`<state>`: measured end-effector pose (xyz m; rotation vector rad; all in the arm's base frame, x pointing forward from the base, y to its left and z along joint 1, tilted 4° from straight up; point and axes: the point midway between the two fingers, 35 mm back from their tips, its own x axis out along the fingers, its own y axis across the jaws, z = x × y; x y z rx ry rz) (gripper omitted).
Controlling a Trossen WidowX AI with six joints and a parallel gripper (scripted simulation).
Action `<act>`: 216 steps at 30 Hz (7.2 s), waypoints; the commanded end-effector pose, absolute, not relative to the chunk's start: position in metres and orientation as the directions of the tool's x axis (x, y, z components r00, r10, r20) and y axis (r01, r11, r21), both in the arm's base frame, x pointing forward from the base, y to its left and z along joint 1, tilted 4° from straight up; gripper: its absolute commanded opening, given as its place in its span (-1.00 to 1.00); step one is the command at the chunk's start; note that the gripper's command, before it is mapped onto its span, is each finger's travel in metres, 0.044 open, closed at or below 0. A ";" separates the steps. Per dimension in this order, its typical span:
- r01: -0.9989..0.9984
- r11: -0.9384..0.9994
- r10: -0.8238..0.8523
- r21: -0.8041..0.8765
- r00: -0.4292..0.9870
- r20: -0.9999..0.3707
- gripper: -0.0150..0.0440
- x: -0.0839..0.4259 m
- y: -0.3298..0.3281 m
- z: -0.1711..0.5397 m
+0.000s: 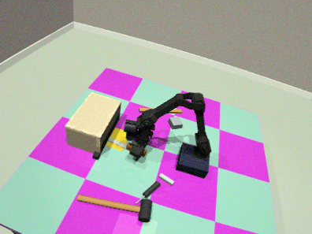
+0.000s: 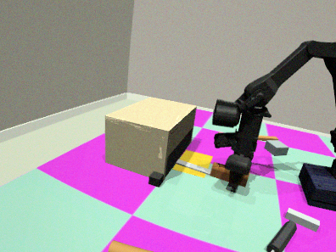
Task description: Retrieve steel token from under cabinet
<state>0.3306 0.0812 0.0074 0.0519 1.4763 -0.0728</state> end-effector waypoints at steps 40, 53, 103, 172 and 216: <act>0.086 0.996 -0.018 -0.011 0.088 -0.996 -0.49 0.279 0.087 0.001; 0.086 0.996 -0.018 -0.010 0.087 -0.996 -0.49 0.263 0.089 -0.001; 0.170 0.985 -0.016 -0.002 0.085 -0.996 -0.49 0.230 0.104 -0.002; 0.294 0.956 -0.011 0.014 0.084 -0.996 -0.49 0.230 0.172 0.000; 0.298 0.954 -0.015 0.010 0.080 -0.997 0.04 0.232 0.194 -0.002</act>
